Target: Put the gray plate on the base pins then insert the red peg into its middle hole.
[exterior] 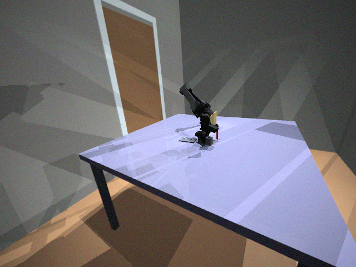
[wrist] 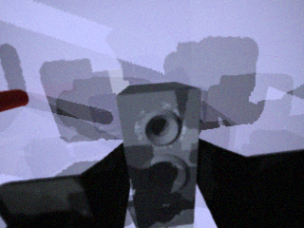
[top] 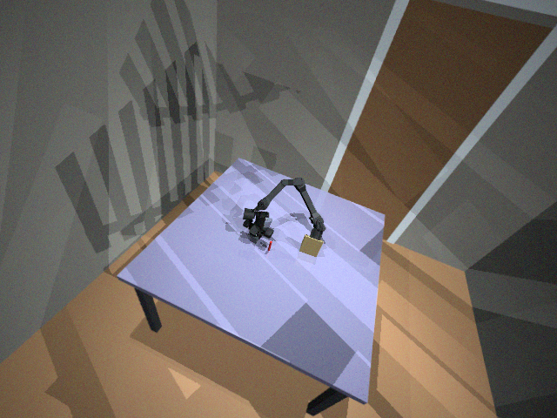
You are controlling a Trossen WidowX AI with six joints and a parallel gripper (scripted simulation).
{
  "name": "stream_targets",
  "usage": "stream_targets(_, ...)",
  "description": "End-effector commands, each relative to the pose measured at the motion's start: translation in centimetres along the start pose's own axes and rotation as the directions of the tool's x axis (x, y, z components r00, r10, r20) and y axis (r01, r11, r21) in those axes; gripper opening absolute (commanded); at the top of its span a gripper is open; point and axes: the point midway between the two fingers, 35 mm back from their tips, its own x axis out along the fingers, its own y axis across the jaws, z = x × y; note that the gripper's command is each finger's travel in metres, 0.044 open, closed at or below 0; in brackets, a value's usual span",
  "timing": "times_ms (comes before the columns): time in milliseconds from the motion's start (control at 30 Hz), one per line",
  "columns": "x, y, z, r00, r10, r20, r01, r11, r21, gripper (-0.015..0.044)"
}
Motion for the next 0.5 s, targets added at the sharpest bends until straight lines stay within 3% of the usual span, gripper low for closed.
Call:
stream_targets(0, -0.9, -0.7, 0.0, 1.000, -0.029, 0.009, 0.028, 0.999, 0.042, 0.0000)
stream_targets(467, -4.8, -1.0, 0.3, 1.000, -0.017, 0.012, 0.017, 1.000, 0.020, 0.0000)
